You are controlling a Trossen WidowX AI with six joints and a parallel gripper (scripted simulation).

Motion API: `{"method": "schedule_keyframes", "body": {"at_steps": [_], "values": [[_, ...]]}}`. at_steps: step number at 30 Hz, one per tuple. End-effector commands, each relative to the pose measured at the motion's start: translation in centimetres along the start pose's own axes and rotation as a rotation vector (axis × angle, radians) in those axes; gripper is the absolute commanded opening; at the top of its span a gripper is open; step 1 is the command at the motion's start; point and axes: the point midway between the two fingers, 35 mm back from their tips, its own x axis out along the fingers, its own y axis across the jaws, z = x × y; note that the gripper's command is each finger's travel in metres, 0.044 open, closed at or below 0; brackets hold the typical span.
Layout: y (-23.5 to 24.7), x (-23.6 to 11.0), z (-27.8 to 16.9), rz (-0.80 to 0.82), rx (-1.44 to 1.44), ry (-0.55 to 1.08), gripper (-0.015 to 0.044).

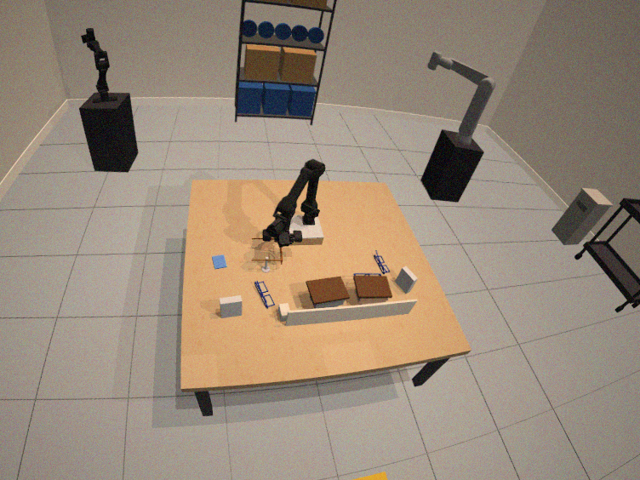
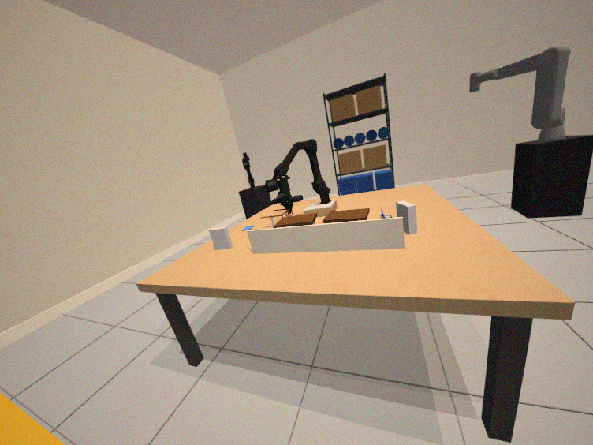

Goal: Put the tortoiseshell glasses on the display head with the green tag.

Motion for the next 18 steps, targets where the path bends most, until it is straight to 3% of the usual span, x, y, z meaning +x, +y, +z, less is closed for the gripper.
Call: {"method": "schedule_keyframes", "body": {"at_steps": [1, 8, 18], "values": [[0.0, -0.1, 0.4, 0.002, 0.004, -0.004, 0.0], [0.0, -0.9, 0.8, 0.002, 0.004, -0.004, 0.0], [0.0, -6.0, 1.0, 0.002, 0.004, -0.005, 0.0]]}}
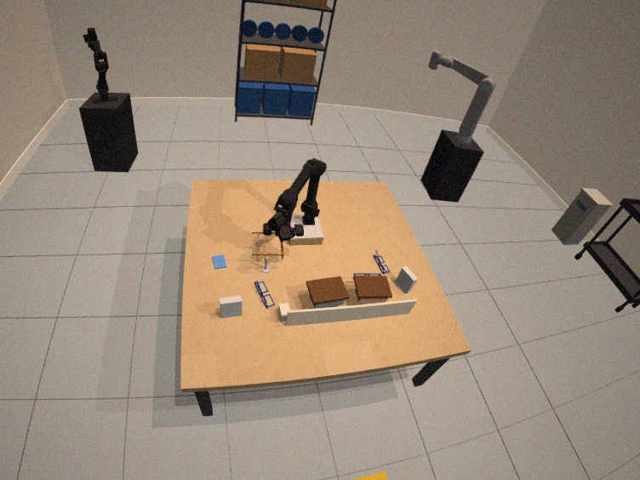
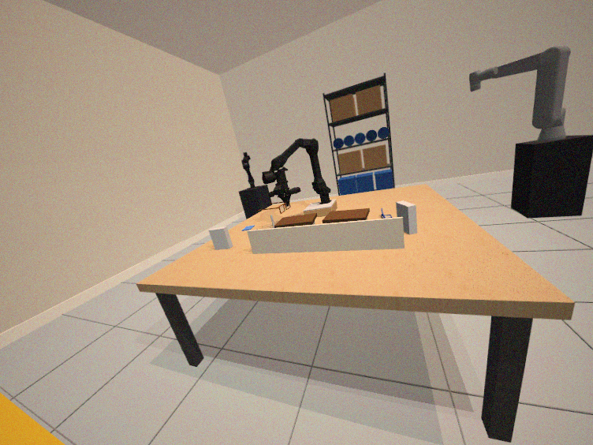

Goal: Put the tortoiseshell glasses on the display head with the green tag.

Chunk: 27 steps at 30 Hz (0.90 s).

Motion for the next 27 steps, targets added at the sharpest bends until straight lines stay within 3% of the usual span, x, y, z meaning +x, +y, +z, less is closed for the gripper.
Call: {"method": "schedule_keyframes", "body": {"at_steps": [1, 27], "values": [[0.1, -1.3, 0.1, -0.001, 0.004, -0.007, 0.0], [9.3, -1.3, 3.7, 0.009, 0.005, -0.009, 0.0]]}}
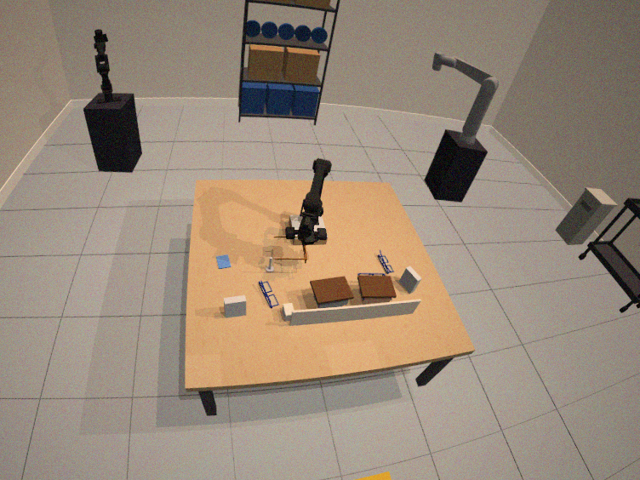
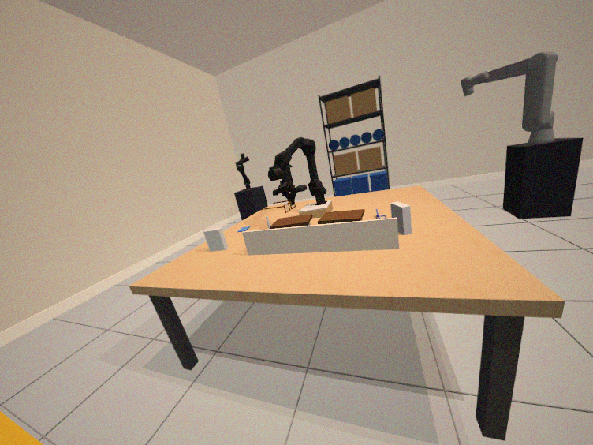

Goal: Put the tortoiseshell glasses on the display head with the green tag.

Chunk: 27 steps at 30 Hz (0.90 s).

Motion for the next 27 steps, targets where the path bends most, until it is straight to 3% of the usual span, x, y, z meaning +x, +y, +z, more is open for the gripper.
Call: {"method": "schedule_keyframes", "body": {"at_steps": [1, 12, 27], "values": [[1.4, 0.1, 0.0, -0.003, 0.003, 0.009, 0.0], [5.9, 0.2, 0.4, 0.0, 0.003, 0.008, 0.0], [5.9, 1.3, 0.6, 0.0, 0.003, 0.008, 0.0]]}}
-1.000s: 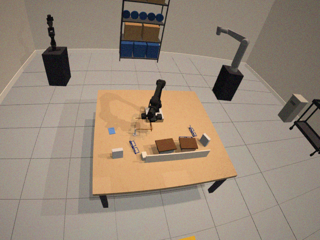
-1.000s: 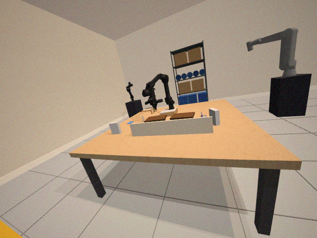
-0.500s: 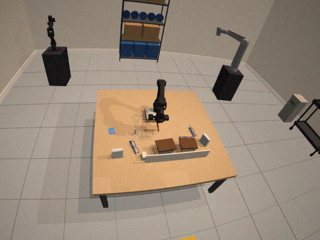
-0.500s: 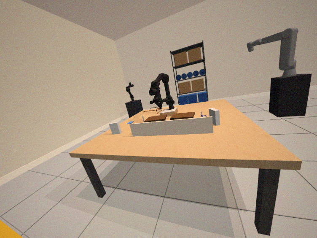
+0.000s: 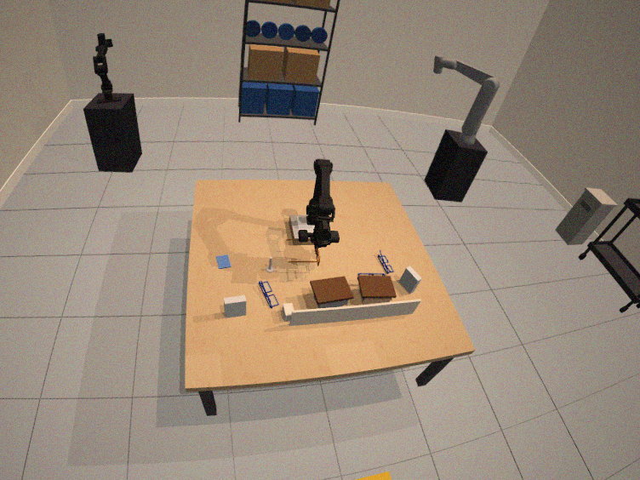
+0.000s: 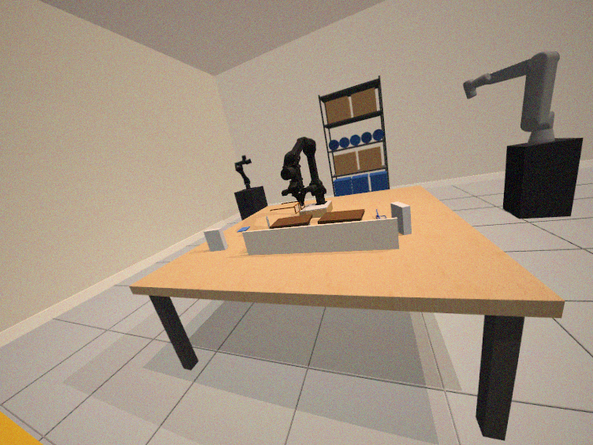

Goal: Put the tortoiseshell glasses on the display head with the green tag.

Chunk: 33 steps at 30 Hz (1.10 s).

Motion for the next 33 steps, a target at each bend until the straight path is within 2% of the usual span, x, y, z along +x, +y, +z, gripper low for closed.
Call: {"method": "schedule_keyframes", "body": {"at_steps": [1, 33], "values": [[-0.1, 0.5, -0.1, -0.007, 0.005, 0.008, 0.0], [-0.1, 3.7, 0.1, -0.007, 0.005, 0.008, 0.0]]}}
